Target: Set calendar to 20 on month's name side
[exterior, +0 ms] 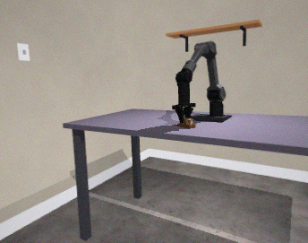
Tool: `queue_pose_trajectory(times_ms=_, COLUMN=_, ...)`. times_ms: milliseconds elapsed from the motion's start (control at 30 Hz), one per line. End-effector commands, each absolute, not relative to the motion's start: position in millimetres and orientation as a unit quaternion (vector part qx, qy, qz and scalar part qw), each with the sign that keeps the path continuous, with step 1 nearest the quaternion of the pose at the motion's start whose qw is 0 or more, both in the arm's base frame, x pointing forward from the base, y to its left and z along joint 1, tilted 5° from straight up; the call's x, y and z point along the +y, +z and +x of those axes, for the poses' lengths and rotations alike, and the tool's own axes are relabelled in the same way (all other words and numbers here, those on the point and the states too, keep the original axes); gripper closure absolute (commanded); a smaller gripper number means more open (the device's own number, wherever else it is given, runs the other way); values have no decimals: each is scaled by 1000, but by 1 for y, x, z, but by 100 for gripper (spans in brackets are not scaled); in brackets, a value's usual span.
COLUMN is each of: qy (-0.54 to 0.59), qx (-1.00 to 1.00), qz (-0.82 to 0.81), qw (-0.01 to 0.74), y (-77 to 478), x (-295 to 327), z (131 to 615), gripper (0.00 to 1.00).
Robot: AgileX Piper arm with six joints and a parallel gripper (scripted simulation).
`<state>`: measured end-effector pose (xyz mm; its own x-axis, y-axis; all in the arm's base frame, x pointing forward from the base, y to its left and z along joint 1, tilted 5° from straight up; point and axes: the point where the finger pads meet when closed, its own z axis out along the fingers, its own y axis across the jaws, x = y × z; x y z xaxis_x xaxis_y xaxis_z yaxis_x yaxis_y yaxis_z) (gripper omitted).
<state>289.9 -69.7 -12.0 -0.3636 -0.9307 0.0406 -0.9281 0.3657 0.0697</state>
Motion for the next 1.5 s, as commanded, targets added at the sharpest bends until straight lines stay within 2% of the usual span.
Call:
queue_pose_trajectory(times_ms=0, qy=-18, qx=-826, qz=562, qw=38, y=-13, x=-70, z=289, gripper=65)
queue_pose_trajectory(times_ms=67, qy=-18, qx=-826, qz=562, qw=38, y=-13, x=-70, z=289, gripper=65)
queue_pose_trajectory(times_ms=100, qy=-18, qx=-826, qz=562, qw=38, y=-13, x=-70, z=289, gripper=59)
queue_pose_trajectory(times_ms=167, qy=-18, qx=-826, qz=562, qw=38, y=-13, x=-70, z=289, gripper=59)
queue_pose_trajectory(times_ms=200, qy=-18, qx=-826, qz=562, qw=38, y=-13, x=-70, z=289, gripper=54)
queue_pose_trajectory(times_ms=267, qy=-18, qx=-826, qz=562, qw=38, y=-13, x=-70, z=289, gripper=54)
queue_pose_trajectory(times_ms=300, qy=-18, qx=-826, qz=562, qw=38, y=-13, x=-70, z=289, gripper=49)
queue_pose_trajectory(times_ms=367, qy=-18, qx=-826, qz=562, qw=38, y=-13, x=-70, z=289, gripper=49)
queue_pose_trajectory(times_ms=400, qy=-18, qx=-826, qz=562, qw=38, y=-13, x=-70, z=289, gripper=44)
queue_pose_trajectory(times_ms=467, qy=-18, qx=-826, qz=562, qw=38, y=-13, x=-70, z=289, gripper=44)
queue_pose_trajectory(times_ms=500, qy=-18, qx=-826, qz=562, qw=38, y=-13, x=-70, z=289, gripper=39)
queue_pose_trajectory(times_ms=1167, qy=-16, qx=-826, qz=562, qw=35, y=0, x=-70, z=292, gripper=39)
queue_pose_trajectory(times_ms=1467, qy=-16, qx=-826, qz=563, qw=35, y=45, x=-69, z=295, gripper=39)
